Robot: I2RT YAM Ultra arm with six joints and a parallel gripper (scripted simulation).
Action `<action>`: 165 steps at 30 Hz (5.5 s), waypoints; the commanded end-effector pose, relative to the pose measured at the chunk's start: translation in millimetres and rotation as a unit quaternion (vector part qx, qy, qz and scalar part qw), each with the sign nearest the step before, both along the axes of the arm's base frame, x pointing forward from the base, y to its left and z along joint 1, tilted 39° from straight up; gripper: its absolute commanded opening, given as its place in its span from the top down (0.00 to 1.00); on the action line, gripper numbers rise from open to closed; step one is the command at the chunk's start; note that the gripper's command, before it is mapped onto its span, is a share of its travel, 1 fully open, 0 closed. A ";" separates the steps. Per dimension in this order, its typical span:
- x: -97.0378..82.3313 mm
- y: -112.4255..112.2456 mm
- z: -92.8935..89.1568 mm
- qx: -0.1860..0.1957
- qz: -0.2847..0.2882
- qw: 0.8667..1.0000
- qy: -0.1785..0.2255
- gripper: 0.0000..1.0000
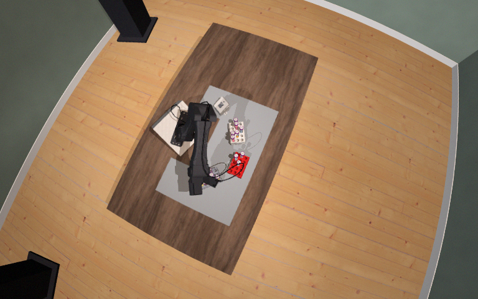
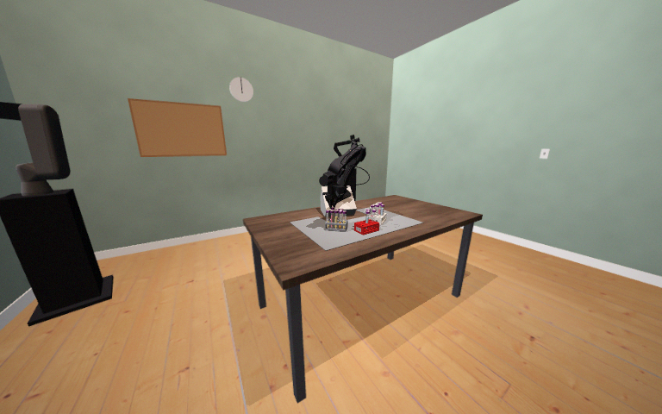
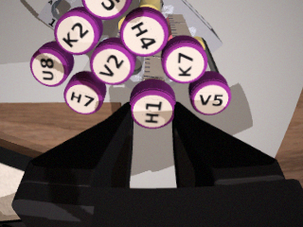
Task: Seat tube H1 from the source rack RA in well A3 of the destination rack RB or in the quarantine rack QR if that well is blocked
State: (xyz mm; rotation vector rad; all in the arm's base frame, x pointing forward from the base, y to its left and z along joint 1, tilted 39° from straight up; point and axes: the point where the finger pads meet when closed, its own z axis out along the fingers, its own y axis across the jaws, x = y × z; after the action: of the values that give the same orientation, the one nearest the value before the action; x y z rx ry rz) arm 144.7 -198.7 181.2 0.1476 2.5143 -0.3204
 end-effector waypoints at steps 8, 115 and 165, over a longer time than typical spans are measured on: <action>-6.4 4.7 27.2 -0.030 0.003 0.999 -0.014 1.00; -32.5 89.7 25.1 -0.039 0.004 0.999 -0.010 1.00; 52.0 176.8 53.6 -0.011 0.003 1.000 -0.016 1.00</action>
State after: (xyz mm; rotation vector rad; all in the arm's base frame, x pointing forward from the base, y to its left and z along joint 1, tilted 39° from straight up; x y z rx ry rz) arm 197.3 -17.3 220.6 0.0709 2.5205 -0.3211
